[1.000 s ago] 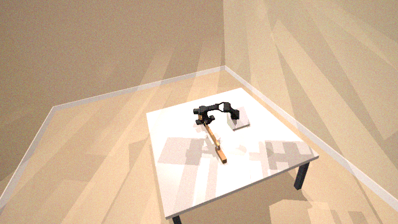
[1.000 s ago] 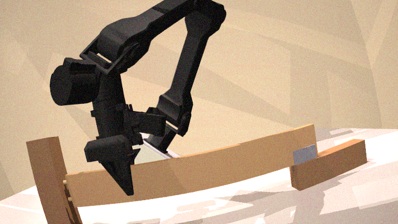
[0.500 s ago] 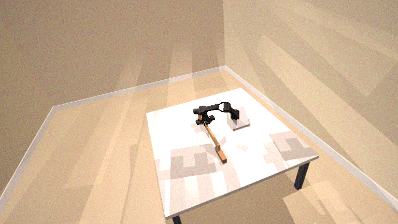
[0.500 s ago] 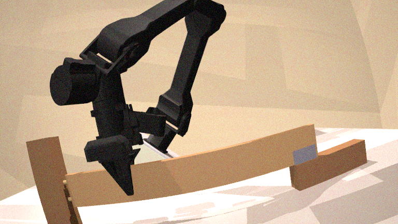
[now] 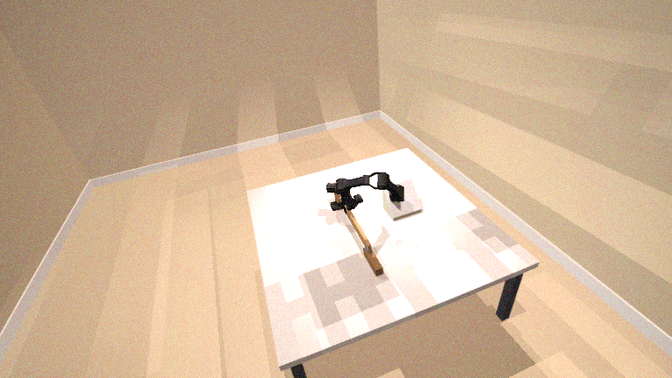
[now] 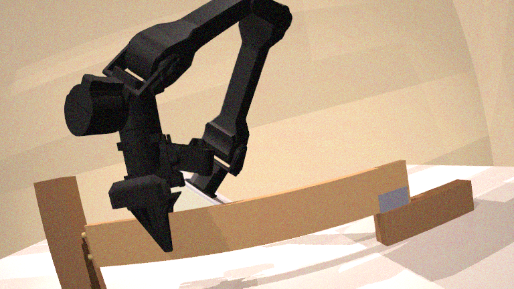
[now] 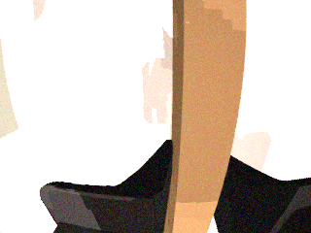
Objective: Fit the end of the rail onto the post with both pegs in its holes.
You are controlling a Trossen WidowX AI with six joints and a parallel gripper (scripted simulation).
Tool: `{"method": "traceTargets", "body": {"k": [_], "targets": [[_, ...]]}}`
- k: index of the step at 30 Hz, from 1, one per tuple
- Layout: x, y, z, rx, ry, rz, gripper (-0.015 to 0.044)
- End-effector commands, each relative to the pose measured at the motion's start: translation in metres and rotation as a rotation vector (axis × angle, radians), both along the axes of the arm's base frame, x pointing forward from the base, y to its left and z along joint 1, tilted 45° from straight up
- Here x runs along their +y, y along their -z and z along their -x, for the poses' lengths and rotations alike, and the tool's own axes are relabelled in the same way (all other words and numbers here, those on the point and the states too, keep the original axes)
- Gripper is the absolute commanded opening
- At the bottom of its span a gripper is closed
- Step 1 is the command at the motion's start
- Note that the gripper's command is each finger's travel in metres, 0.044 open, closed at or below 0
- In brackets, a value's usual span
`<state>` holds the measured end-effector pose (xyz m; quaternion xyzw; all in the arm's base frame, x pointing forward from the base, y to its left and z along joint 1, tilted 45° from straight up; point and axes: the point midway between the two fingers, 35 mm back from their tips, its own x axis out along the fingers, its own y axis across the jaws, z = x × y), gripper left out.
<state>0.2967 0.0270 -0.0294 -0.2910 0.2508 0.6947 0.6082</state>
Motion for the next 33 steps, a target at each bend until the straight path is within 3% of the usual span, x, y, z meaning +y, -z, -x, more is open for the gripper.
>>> {"method": "traceTargets", "body": {"k": [1,33], "targets": [[-0.0056,0.0,-0.0022,-0.009,0.007,0.011,0.0],[-0.0075,0.005,-0.0025,-0.009,0.007,0.011,0.0]]}}
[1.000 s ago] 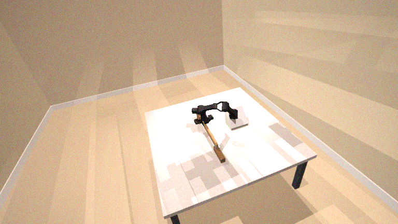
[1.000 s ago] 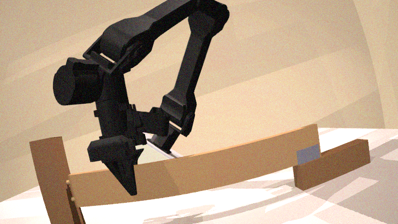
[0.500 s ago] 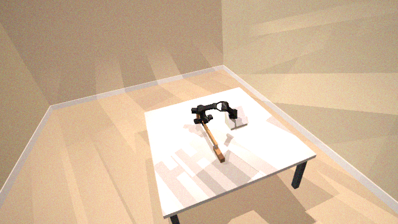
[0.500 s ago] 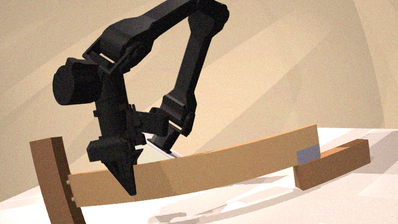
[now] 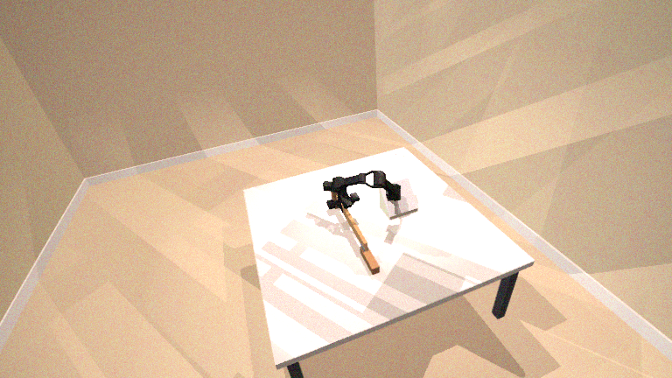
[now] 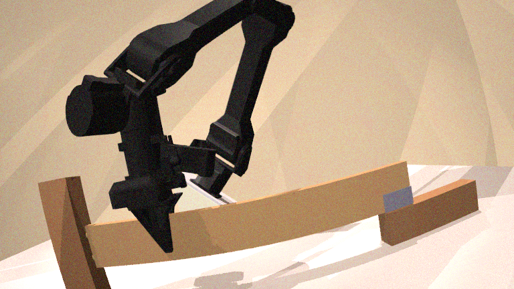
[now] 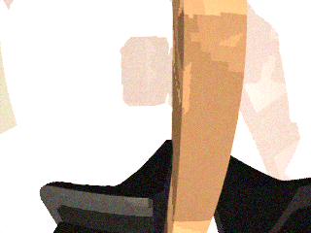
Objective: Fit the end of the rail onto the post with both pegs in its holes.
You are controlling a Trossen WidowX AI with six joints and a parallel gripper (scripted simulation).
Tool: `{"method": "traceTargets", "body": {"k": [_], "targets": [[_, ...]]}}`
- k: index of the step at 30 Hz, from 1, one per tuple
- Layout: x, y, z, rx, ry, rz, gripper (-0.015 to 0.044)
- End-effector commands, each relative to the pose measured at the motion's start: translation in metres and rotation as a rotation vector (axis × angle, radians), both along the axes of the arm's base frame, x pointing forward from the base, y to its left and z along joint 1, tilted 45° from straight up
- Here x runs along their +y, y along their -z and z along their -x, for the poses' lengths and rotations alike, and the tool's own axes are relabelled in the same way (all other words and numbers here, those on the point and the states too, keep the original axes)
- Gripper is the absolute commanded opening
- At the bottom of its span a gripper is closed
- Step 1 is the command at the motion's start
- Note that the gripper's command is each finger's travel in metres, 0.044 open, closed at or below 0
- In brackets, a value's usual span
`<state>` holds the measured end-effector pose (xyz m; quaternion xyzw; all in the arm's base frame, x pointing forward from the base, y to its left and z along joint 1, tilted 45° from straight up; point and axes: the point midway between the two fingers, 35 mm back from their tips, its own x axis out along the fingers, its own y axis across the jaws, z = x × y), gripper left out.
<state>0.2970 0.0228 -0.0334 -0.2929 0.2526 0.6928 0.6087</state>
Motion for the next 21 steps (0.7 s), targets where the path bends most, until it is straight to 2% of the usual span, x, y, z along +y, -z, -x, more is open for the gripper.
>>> {"method": "traceTargets", "body": {"k": [1,14,21], "targets": [[-0.0035,0.0013,-0.0022,-0.007,0.003,0.006,0.0],[-0.0064,0.004,-0.0025,-0.007,0.003,0.006,0.0],[-0.0029,0.0033,-0.0003,0.0,0.0,0.002,0.0184]]}}
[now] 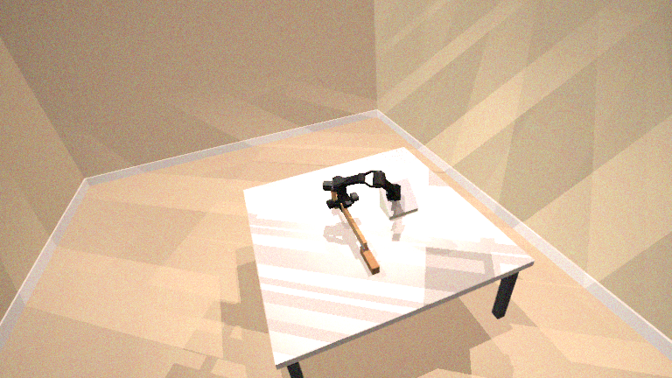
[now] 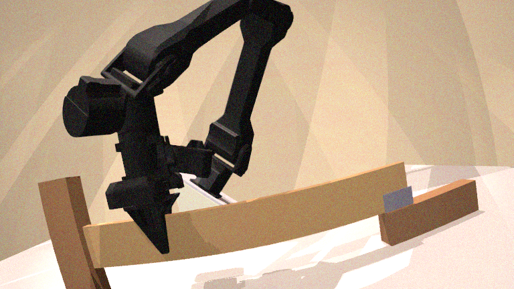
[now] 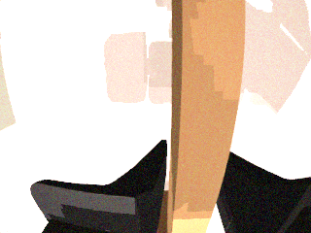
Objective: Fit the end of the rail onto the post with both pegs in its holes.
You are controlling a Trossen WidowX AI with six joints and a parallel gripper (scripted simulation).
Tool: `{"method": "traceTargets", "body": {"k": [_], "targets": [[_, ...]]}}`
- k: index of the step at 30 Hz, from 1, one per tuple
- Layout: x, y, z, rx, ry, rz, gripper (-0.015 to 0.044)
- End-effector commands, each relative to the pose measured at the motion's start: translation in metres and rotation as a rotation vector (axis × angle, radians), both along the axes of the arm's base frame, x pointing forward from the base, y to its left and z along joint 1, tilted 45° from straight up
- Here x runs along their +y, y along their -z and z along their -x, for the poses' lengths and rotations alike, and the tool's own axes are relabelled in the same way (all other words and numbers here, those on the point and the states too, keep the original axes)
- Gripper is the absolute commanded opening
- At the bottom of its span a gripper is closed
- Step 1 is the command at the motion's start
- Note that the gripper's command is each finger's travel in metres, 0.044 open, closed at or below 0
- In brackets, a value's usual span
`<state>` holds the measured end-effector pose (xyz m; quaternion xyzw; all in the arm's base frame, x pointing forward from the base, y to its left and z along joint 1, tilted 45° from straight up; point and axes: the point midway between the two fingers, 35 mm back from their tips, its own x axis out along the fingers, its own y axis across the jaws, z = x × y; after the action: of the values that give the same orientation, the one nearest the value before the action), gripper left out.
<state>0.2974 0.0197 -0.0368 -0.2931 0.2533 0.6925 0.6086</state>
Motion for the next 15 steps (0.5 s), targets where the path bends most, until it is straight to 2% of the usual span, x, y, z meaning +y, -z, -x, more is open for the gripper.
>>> {"method": "traceTargets", "body": {"k": [1,10,15], "targets": [[0.0002,-0.0001,0.0001,0.0,-0.001,0.0,0.021],[0.0002,-0.0001,0.0001,0.0,-0.001,0.0,0.044],[0.0002,-0.0001,0.0001,0.0,-0.001,0.0,0.044]]}}
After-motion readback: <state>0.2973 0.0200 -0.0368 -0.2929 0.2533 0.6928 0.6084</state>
